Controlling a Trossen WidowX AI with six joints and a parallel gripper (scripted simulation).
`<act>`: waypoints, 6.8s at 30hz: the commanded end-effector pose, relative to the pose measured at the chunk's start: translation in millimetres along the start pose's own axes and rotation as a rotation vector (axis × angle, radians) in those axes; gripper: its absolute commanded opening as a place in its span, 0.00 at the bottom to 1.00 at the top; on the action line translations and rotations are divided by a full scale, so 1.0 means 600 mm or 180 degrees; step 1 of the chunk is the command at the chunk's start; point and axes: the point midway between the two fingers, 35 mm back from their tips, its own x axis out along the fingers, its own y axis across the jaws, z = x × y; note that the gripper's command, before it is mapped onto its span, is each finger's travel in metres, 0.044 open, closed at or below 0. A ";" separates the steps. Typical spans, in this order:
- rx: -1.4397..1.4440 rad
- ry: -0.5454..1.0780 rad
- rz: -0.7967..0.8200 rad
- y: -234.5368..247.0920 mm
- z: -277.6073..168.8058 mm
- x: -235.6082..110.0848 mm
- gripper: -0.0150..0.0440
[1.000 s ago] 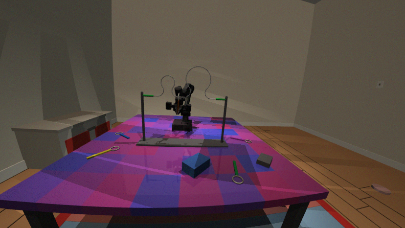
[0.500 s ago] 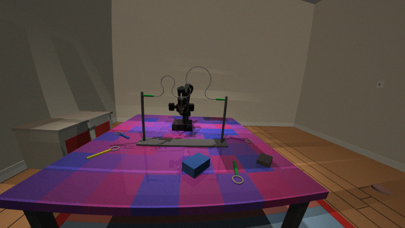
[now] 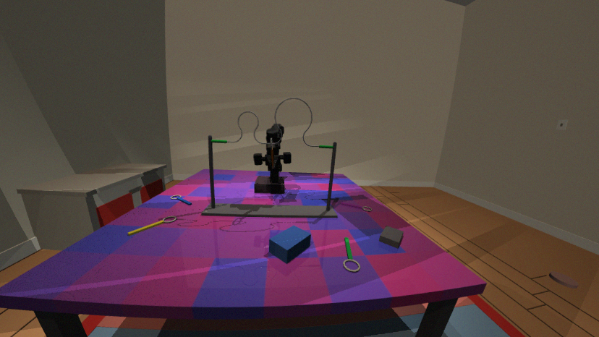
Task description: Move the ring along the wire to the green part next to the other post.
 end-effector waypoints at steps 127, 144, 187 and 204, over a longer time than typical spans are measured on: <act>0.5111 -0.0243 0.2910 0.218 0.333 -0.180 0.00; 0.4518 -0.0215 0.2588 0.220 0.325 -0.175 0.00; 0.3025 -0.0140 0.1758 0.214 0.304 -0.163 0.00; 0.2438 -0.0112 0.1428 0.209 0.297 -0.159 0.00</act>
